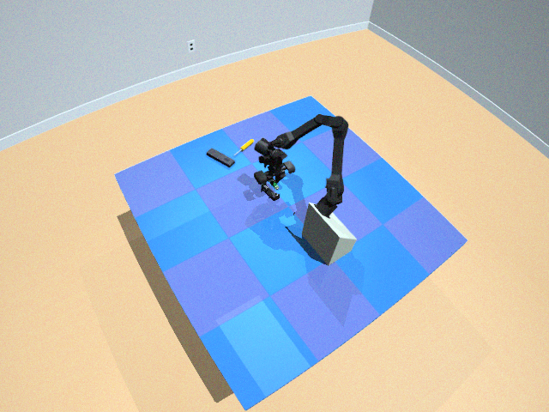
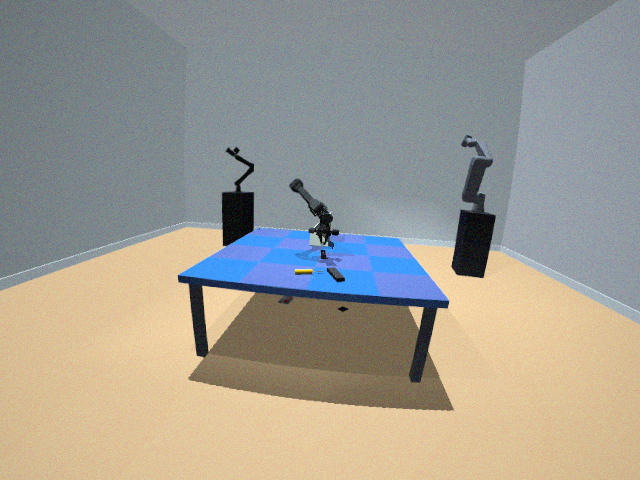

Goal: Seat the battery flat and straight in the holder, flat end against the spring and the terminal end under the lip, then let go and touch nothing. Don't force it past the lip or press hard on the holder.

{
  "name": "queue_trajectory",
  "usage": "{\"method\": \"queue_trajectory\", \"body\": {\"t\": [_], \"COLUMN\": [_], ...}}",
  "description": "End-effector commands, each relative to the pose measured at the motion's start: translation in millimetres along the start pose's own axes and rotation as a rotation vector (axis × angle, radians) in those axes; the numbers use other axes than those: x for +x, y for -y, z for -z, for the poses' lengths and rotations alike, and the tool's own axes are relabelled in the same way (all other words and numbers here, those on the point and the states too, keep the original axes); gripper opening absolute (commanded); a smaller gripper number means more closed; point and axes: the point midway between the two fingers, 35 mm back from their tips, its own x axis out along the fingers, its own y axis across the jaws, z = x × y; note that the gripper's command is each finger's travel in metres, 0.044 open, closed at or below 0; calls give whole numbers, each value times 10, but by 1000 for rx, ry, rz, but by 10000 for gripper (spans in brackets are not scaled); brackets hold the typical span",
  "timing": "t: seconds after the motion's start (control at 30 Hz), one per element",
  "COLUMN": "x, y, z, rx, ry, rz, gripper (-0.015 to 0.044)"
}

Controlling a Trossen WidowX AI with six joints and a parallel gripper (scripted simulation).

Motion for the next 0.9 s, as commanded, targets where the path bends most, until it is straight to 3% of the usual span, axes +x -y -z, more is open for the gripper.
{"method": "queue_trajectory", "body": {"t": [0.0, 0.33, 0.87], "x": [-38, -26, 342], "y": [-67, -71, -54], "z": [-83, -91, -47], "rx": [-215, -248, -233], "ry": [7, -2, -241], "rz": [0, 3, 38], "gripper": [63, 63, 63]}}
